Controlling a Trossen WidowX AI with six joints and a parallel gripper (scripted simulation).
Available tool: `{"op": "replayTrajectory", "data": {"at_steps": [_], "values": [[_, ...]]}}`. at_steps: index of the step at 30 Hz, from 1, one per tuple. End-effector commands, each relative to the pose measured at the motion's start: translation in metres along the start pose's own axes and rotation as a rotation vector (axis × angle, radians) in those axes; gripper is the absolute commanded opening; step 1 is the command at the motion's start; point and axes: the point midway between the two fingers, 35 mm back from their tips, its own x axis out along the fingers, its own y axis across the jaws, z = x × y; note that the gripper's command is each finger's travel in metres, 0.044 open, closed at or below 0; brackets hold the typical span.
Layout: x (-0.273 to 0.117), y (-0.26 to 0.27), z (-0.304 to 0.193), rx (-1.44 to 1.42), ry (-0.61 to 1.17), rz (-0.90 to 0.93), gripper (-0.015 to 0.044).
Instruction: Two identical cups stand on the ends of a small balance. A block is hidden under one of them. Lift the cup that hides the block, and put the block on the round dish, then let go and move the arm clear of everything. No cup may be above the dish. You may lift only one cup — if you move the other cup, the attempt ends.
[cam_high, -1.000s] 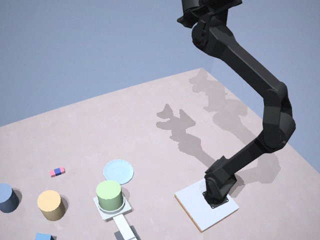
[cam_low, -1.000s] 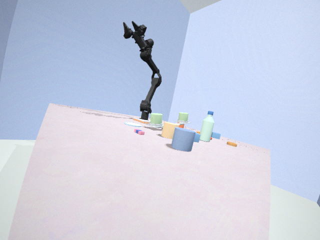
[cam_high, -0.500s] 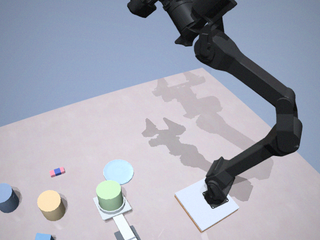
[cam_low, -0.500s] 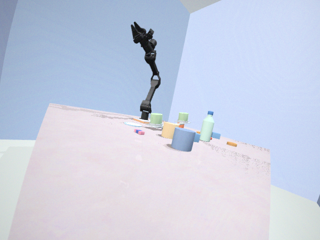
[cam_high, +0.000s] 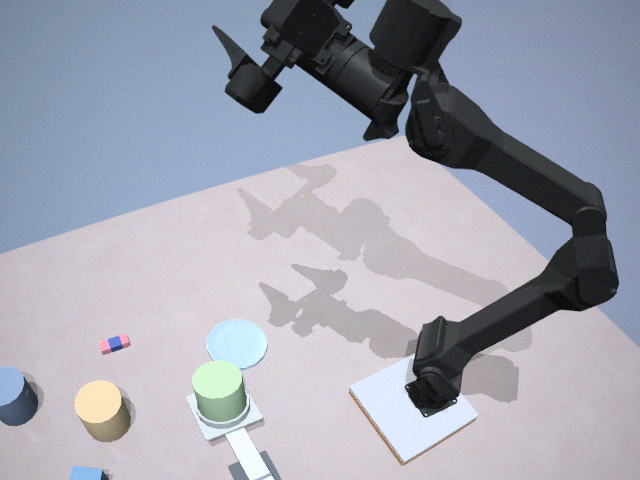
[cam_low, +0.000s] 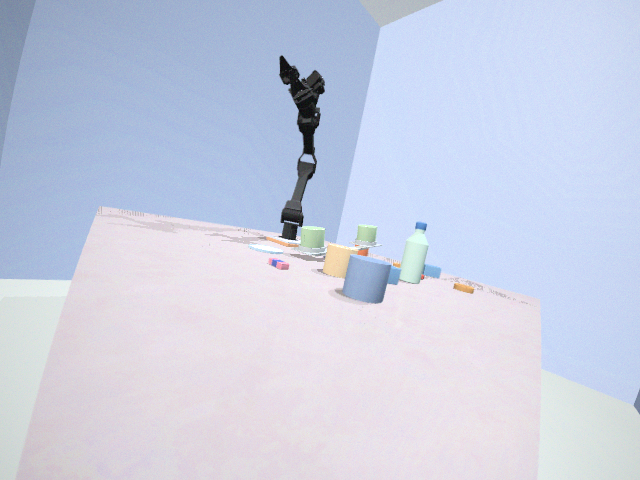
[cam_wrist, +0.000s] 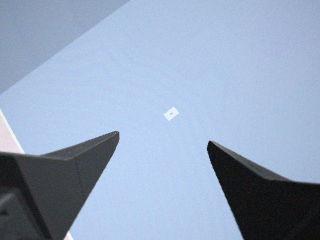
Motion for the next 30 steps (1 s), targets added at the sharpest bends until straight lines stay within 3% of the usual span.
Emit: {"op": "replayTrajectory", "data": {"at_steps": [1, 15, 30], "values": [[-0.011, 0.027, 0.003, 0.066, -0.012, 0.111, 0.044], [-0.076, 0.117, 0.015, 0.285, -0.005, 0.535, 0.044], [-0.178, 0.189, 0.004, 0.427, 0.116, 0.998, 0.044]]}}
